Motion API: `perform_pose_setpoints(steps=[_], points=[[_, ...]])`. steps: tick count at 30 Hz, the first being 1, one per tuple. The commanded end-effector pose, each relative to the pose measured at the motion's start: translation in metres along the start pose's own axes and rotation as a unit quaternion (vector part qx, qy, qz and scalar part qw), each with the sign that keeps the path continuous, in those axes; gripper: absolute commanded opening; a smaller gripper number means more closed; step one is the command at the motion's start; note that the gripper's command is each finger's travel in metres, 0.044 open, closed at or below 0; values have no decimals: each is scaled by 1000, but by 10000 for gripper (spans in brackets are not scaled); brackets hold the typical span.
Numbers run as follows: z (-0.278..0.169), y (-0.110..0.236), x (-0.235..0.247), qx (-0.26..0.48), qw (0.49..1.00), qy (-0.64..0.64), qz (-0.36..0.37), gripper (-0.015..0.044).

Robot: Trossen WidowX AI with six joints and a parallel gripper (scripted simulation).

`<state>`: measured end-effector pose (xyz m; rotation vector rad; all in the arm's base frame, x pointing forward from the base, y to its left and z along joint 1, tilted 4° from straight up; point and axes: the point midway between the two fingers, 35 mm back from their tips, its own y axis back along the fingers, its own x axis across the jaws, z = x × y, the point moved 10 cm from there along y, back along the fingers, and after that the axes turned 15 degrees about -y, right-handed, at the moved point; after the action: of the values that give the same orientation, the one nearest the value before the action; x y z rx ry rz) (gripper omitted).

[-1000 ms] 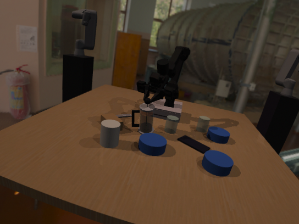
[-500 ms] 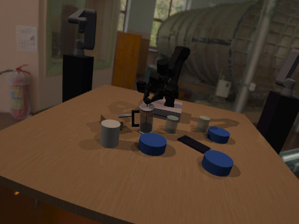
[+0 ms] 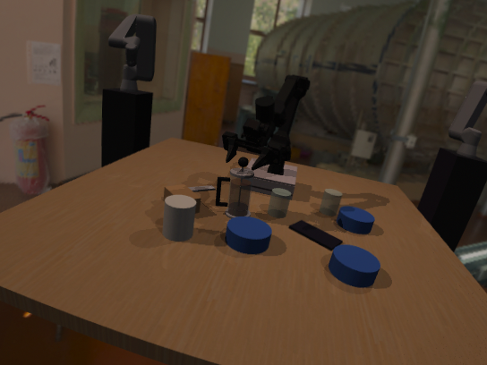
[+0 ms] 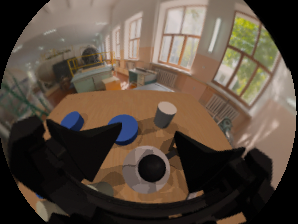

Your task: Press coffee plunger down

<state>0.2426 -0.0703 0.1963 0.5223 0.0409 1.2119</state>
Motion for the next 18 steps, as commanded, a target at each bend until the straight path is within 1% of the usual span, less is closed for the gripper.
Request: perform_pose_setpoints(steps=[1,3,6,11,13,18], points=[[0,0,0,1,1000,0,0,440],[1,1,1,1,1000,0,0,440],[12,13,4,3,1000,1,0,440],[42,60,13,8,1000,3,0,440],[47,74,15,10,1000,3,0,440],[45,75,14,10,1000,3,0,440]])
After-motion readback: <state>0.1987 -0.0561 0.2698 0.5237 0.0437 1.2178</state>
